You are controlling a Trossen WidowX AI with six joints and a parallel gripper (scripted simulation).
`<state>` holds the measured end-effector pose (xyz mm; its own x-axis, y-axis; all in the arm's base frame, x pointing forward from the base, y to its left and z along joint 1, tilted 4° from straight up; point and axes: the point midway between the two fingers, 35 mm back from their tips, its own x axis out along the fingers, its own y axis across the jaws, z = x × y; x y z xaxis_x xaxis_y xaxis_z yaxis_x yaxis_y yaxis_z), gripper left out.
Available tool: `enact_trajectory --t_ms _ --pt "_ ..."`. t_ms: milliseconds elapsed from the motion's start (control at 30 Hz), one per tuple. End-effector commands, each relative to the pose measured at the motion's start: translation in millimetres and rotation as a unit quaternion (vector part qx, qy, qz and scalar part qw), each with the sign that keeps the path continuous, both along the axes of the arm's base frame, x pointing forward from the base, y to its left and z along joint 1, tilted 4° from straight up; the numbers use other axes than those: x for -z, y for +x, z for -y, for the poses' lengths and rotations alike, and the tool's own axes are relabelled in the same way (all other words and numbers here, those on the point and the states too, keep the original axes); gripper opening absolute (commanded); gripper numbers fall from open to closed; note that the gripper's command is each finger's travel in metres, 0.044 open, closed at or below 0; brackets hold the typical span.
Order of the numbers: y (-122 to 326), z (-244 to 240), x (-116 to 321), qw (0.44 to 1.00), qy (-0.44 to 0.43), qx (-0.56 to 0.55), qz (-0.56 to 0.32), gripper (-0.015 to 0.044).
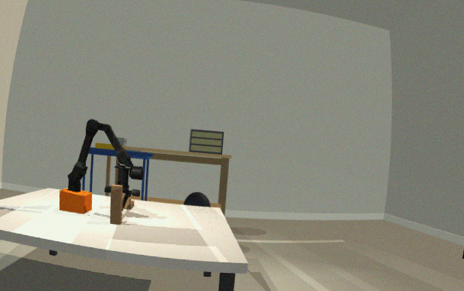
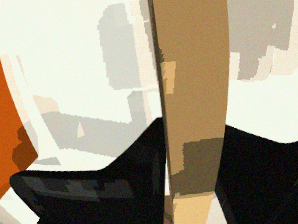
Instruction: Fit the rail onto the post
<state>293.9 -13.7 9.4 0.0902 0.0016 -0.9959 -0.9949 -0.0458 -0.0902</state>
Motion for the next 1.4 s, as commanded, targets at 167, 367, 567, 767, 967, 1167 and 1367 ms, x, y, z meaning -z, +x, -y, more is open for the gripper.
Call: enact_trajectory --t_ms 167,367,567,767,967,1167,1367 --pt "3.9 4.0 -1.8 1.000 -0.002 -0.001 0.005 0.0000" --pt "4.1 5.8 -2.3 1.000 -0.002 -0.001 0.005 0.0000" --pt "4.1 7.6 -2.9 1.000 -0.002 -0.001 0.005 0.0000" --pt "4.1 9.6 -3.2 1.000 -0.002 -0.001 0.005 0.0000" --pt "4.1 11.5 -2.9 1.000 -0.002 -0.001 0.005 0.0000" --pt "4.0 13.3 -2.2 1.000 -0.002 -0.001 0.005 0.0000" --pt "4.1 15.2 -1.7 1.000 -0.002 -0.001 0.005 0.0000"
